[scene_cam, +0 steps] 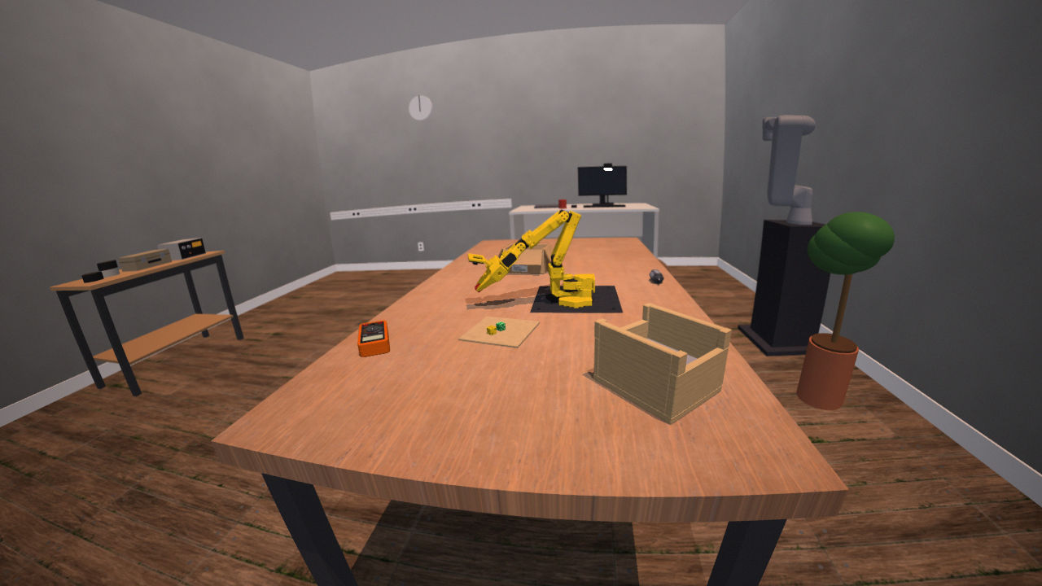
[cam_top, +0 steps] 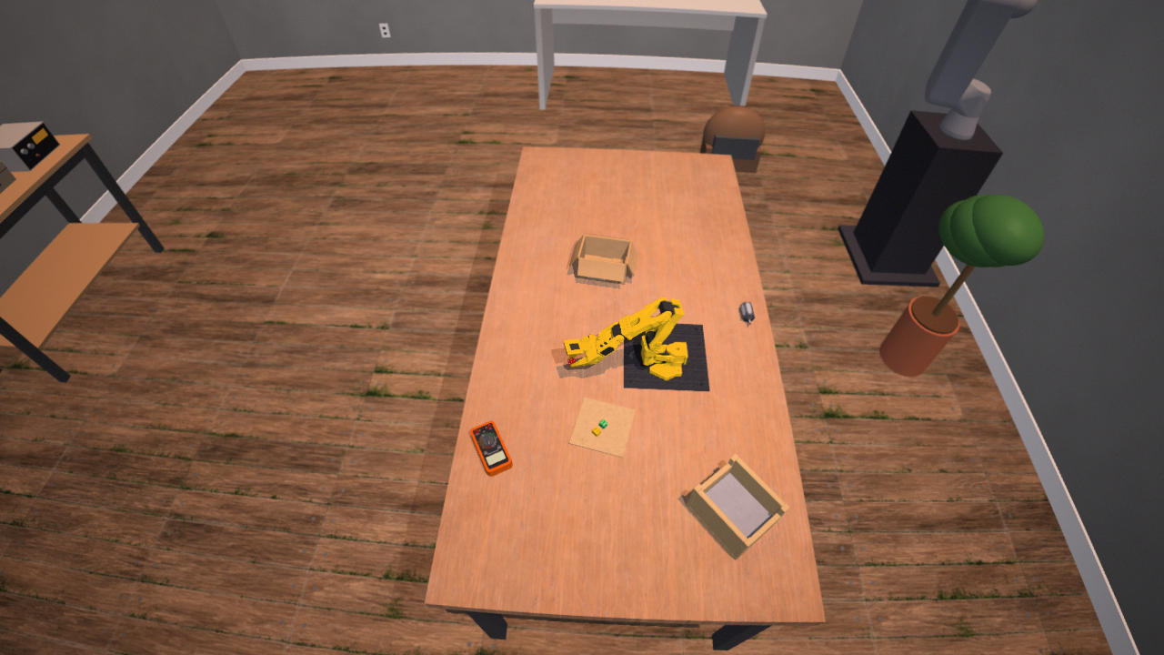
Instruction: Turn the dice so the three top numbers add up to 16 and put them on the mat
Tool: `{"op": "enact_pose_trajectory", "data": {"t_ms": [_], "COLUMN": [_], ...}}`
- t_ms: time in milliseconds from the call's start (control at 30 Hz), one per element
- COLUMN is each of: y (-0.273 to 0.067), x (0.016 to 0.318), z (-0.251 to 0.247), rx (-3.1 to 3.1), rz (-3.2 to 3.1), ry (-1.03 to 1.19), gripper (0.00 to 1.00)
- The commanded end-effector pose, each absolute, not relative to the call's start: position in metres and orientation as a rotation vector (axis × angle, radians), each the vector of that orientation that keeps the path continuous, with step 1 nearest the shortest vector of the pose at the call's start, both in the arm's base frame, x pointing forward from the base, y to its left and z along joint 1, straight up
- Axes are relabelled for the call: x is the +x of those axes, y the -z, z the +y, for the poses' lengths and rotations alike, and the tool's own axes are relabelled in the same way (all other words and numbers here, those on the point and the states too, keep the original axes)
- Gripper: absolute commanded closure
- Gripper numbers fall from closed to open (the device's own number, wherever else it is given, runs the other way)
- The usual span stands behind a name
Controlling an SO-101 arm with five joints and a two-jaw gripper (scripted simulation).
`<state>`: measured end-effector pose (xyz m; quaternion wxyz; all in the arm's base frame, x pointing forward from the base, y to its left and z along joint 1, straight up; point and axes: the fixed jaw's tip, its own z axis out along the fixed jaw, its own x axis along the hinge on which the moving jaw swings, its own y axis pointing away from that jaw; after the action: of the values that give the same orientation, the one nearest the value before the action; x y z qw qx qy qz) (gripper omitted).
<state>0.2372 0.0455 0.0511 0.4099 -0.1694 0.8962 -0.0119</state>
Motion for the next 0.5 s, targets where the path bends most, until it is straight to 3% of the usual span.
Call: {"op": "enact_pose_trajectory", "data": {"t_ms": [0, 467], "y": [-0.047, -0.048], "x": [0.239, 0.249], "z": [0.040, -0.016], "rx": [-0.375, 0.028], "rz": [2.254, 2.076], "ry": [0.033, 0.098], "gripper": [1.00, 1.00]}}
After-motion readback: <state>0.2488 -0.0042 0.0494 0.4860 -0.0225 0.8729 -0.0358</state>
